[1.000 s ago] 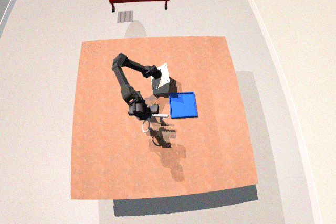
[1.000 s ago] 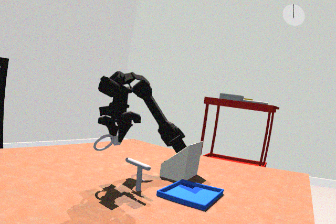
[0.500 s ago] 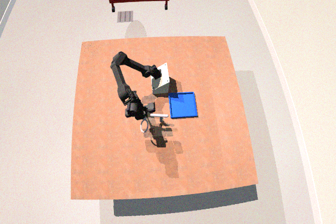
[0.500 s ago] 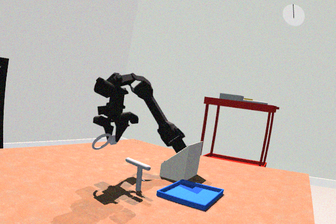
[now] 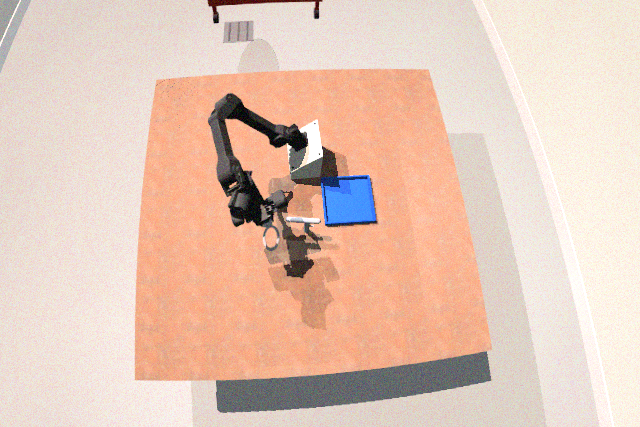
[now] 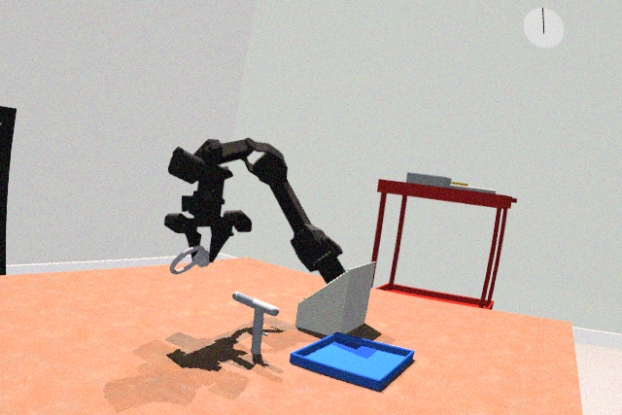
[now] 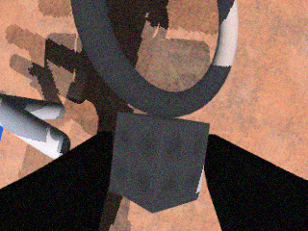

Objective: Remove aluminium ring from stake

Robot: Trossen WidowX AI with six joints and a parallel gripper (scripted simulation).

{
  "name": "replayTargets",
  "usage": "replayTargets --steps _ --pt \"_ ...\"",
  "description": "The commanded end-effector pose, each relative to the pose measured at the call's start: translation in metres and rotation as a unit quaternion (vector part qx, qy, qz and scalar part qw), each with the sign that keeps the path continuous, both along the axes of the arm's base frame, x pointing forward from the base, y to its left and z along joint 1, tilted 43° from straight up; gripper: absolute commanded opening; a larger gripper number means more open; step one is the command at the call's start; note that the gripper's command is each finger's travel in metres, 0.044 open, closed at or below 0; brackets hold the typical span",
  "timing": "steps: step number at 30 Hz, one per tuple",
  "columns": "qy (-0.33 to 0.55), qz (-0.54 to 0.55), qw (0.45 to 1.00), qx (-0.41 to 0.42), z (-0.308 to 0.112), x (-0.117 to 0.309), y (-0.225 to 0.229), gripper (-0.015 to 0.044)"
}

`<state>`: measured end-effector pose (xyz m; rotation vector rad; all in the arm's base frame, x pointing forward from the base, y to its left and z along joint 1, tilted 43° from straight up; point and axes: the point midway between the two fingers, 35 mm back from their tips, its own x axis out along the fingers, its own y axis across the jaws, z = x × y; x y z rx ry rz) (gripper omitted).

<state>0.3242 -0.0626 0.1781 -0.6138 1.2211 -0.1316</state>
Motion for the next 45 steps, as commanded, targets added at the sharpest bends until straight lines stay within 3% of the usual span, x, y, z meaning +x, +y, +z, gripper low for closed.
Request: replayTargets --steps 1,23,45 --pt "0.005 0.034 0.999 -0.007 0.004 -0.003 -0.004 0.0000" --pt "0.035 0.197 0.977 -0.076 0.024 -0.021 -0.031 0.0000" --pt "0.065 0.347 0.919 -0.176 0.044 -0.042 -0.055 0.0000"
